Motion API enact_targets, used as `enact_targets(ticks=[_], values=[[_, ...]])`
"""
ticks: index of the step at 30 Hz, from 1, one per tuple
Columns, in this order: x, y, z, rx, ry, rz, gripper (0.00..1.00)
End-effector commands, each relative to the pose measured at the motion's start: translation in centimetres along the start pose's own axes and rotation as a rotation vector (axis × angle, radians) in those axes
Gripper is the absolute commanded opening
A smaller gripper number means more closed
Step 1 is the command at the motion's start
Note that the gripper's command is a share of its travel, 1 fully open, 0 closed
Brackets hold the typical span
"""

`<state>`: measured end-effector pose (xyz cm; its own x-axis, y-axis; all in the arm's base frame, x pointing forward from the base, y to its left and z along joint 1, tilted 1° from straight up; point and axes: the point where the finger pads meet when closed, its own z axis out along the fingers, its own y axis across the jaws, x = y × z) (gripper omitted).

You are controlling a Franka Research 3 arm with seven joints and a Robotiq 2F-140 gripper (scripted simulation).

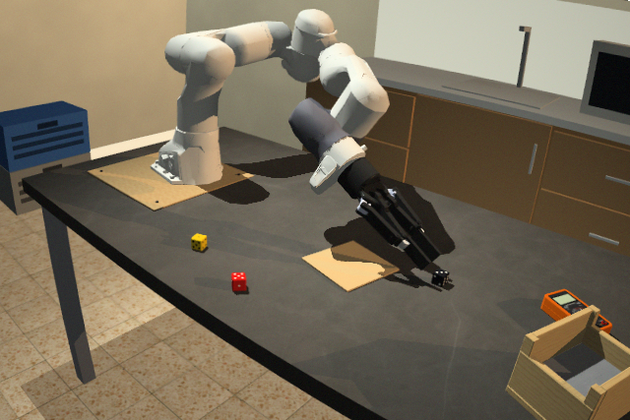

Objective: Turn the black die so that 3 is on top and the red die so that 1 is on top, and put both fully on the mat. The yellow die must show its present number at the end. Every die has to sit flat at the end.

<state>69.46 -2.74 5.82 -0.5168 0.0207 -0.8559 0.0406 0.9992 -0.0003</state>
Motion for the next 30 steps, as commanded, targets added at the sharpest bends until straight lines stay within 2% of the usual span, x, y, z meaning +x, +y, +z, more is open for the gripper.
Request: enact_targets(ticks=[1, 14, 25, 30], values=[[-0.4, 0.2, -0.2, -0.006, -0.063, 0.003, 0.32], [-4.6, 0.1, -2.8, -0.006, -0.063, 0.003, 0.32], [-5.0, 0.1, -3.0, -0.005, -0.056, 0.003, 0.32], [-5.4, 0.1, -2.6, -0.005, 0.008, 0.002, 0.32]])
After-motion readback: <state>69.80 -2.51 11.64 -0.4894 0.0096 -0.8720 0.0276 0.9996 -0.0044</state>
